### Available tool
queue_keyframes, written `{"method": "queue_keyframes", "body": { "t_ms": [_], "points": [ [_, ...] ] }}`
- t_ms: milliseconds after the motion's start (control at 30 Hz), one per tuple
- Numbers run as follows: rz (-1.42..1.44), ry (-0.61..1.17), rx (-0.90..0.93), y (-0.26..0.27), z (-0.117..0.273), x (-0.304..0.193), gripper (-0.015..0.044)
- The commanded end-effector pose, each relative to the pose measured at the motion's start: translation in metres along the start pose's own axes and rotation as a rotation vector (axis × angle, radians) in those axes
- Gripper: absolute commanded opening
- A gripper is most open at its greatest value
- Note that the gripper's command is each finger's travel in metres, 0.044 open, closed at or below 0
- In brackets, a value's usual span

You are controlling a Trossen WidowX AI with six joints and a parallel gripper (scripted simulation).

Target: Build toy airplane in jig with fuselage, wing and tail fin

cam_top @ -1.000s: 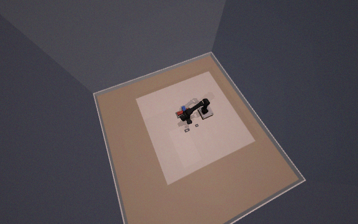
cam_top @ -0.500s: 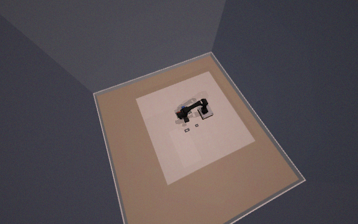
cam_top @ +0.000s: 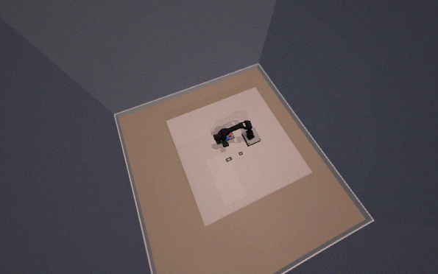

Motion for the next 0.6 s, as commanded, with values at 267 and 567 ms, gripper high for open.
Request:
{"method": "queue_keyframes", "body": {
  "t_ms": [267, 567],
  "points": [
    [0.010, 0.003, 0.001, -0.032, -0.008, 0.013, 0.0000],
    [0.014, 0.001, -0.001, -0.059, -0.014, 0.019, 0.0000]
  ]
}}
Point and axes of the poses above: the point midway between the two fingers, 35 mm back from their tips, its own z axis back along the fingers, its own y axis across the jaws, x = y × z, the point moved 8 cm from there along z, back along the fingers, and after that the axes turned 5 degrees about -z, right-handed, at the moved point
